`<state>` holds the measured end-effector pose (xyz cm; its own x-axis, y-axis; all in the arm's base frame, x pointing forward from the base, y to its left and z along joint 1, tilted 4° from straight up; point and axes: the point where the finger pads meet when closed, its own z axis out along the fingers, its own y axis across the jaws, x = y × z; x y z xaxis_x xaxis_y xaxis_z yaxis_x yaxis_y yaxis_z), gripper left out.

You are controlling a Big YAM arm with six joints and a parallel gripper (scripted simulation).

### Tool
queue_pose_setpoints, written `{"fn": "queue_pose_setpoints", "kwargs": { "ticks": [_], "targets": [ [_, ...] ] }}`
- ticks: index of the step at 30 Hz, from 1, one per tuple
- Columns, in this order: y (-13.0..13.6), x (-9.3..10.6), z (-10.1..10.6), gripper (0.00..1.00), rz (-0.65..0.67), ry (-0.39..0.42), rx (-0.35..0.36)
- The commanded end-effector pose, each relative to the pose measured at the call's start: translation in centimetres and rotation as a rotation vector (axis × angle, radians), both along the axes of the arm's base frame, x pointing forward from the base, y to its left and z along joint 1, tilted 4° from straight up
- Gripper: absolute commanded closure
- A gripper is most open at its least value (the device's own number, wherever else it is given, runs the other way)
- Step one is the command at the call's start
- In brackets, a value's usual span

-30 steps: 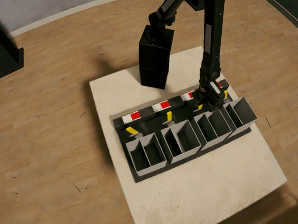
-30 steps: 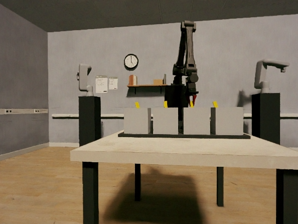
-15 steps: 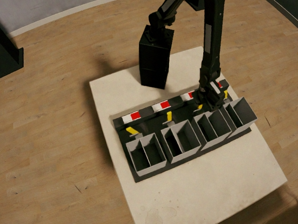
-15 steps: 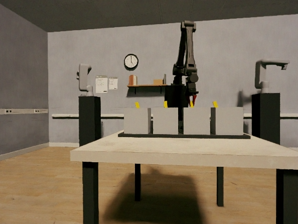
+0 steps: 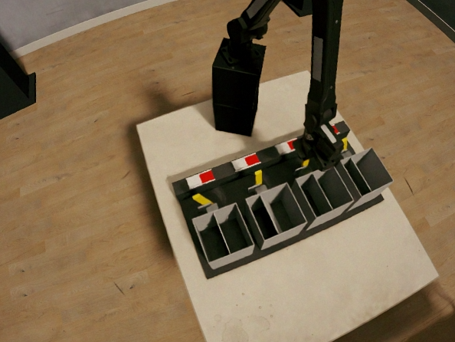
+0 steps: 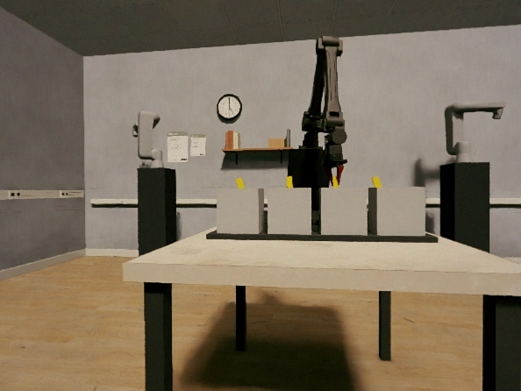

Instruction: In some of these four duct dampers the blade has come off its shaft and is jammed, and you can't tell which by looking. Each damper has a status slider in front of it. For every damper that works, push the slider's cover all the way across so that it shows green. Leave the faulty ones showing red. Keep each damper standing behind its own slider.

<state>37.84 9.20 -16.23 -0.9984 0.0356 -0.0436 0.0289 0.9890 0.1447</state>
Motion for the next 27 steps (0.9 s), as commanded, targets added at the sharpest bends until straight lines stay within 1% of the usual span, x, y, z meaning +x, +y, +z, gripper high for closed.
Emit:
{"fn": "queue_pose_setpoints", "kwargs": {
  "ticks": [1,7,11,14,22,23,25,27],
  "targets": [
    [0.4,0.9,0.3,0.83,-0.002,-0.020,0.002],
    [0.4,0.9,0.3,0.83,-0.002,-0.020,0.003],
    [-0.2,0.9,0.2,0.83,-0.003,-0.021,0.011],
    [-0.4,0.5,-0.1,0.83,-0.001,-0.016,0.018],
    [-0.8,0.2,-0.4,0.83,0.000,-0.008,0.044],
    [-0.8,0.6,-0.2,0.83,0.001,-0.018,0.052],
    [-1.0,0.1,-0.5,0.83,0.001,-0.007,0.064],
    [-1.1,0.0,-0.6,0.83,0.002,-0.006,0.078]
  ]
}}
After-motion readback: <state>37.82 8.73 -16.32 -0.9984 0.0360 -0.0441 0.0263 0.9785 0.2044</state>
